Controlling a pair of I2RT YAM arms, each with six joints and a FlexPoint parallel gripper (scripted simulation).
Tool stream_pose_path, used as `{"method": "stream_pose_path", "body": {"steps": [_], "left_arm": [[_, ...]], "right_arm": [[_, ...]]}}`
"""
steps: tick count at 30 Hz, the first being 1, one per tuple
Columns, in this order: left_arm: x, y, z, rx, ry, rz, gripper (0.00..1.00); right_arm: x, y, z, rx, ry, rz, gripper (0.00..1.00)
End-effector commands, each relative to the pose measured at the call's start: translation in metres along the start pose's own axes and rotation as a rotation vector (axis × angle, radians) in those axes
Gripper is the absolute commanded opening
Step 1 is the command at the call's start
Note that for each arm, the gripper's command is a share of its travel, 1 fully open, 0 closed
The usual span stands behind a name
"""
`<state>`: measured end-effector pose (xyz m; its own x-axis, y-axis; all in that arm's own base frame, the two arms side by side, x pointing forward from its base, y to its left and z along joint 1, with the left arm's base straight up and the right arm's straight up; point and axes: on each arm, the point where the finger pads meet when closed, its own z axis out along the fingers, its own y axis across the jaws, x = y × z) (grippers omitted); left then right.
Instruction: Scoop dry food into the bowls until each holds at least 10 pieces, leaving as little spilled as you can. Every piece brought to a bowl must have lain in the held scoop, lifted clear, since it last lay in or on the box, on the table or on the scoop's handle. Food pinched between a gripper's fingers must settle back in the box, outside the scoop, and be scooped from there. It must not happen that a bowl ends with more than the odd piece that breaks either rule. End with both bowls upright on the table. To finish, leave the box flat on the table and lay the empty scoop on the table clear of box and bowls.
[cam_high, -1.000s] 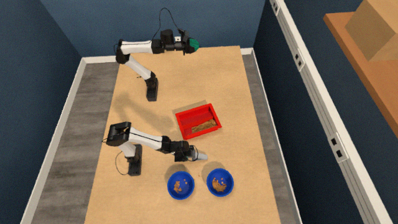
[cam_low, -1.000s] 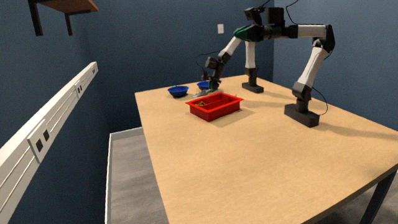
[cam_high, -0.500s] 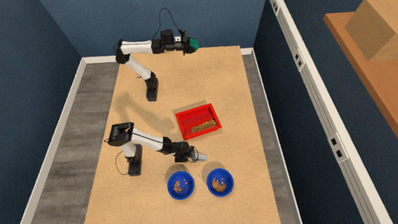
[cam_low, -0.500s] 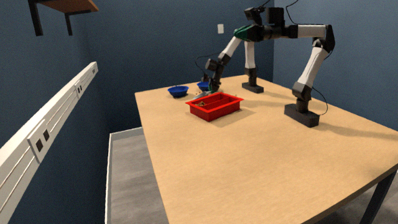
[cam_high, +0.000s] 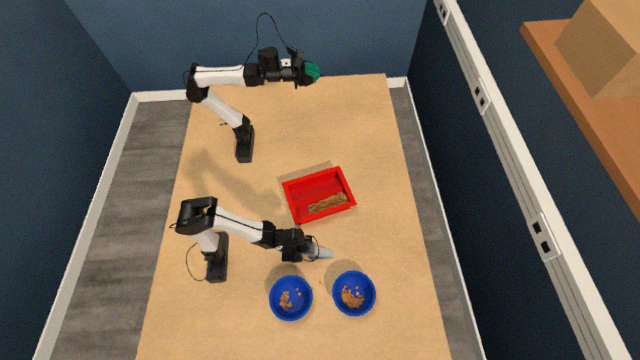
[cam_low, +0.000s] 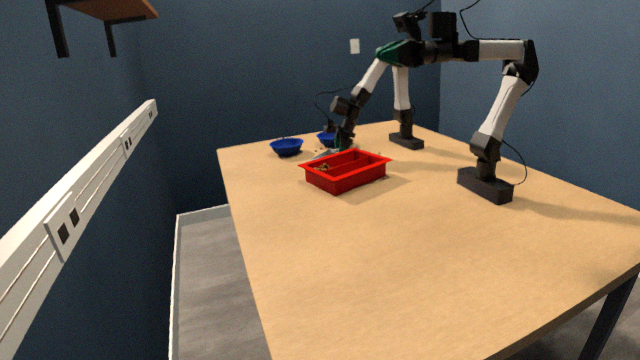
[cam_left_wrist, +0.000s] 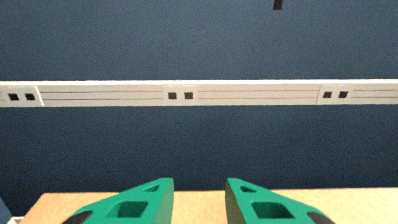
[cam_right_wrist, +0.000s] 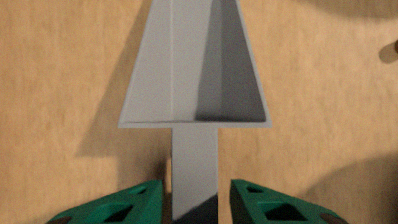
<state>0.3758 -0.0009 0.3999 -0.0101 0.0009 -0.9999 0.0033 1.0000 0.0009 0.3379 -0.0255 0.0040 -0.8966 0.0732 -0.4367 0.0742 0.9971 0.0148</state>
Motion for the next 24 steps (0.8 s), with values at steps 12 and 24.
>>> {"method": "stream_pose_path", "body": {"steps": [12,24], "left_arm": [[-0.008,0.003,-0.002,-0.012,-0.015,-0.006,0.28],[-0.008,0.003,-0.002,-0.012,-0.015,-0.006,0.28]], "right_arm": [[-0.021,0.0,-0.007,-0.009,-0.066,-0.005,0.35],[-0.021,0.001,-0.027,-0.009,-0.027,-0.004,0.35]]}}
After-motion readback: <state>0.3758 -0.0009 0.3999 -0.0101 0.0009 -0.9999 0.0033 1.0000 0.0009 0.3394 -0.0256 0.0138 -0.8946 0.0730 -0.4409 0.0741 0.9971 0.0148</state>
